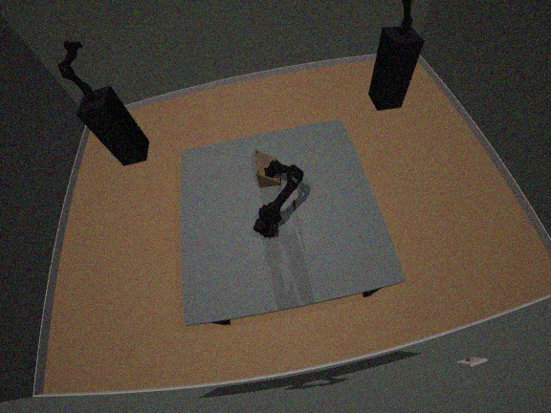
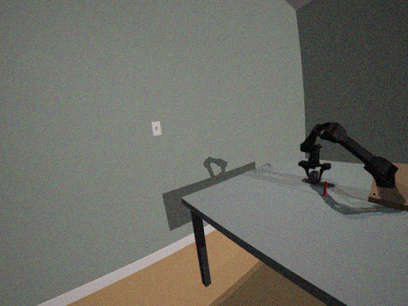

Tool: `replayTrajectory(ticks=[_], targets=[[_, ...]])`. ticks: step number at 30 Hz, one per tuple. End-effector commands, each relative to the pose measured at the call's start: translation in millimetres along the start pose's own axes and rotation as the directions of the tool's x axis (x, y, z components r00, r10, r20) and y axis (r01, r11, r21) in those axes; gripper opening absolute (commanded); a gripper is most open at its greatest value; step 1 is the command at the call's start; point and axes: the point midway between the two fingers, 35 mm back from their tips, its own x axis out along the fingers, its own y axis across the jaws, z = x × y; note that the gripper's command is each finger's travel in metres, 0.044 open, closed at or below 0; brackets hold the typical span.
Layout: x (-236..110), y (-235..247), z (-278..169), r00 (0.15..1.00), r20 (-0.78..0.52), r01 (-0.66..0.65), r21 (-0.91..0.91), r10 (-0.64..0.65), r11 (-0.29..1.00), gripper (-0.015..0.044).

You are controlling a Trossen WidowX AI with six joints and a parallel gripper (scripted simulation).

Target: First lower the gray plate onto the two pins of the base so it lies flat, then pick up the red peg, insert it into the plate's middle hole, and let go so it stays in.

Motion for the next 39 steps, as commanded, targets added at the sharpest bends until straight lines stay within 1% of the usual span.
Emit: replayTrajectory(ticks=[1,4,6,11,13,20,21,24,26,28,32,36,39], targets=[[-1,0,0,1.000,0.000,0.000,-0.003,0.000,1.000,0.0440],[-1,0,0,1.000,0.000,0.000,-0.003,0.000,1.000,0.0440],[-11,-2,-1,1.000,-0.002,0.001,-0.001,-0.001,1.000,0.0440],[-93,-3,-3,1.000,-0.004,0.000,0.006,0.000,1.000,0.0440],[-116,0,-2,1.000,-0.001,-0.001,0.008,0.001,1.000,0.0440],[-119,-2,-1,1.000,-0.001,-0.001,0.022,0.001,1.000,0.0440],[-119,-1,3,1.000,-0.001,-0.001,0.066,0.001,0.998,0.0440],[-123,4,25,1.000,-0.002,-0.001,0.312,0.002,0.950,0.0440],[-125,9,41,1.000,-0.002,-0.001,0.476,0.002,0.879,0.0440],[-127,14,56,1.000,-0.002,0.000,0.625,0.002,0.781,0.0440],[-129,26,86,1.000,-0.002,0.000,0.858,0.003,0.513,0.0440],[-129,41,113,1.000,-0.001,0.000,0.983,0.004,0.181,0.0440],[-129,54,132,1.000,0.000,0.000,0.996,0.004,-0.085,0.0440]])
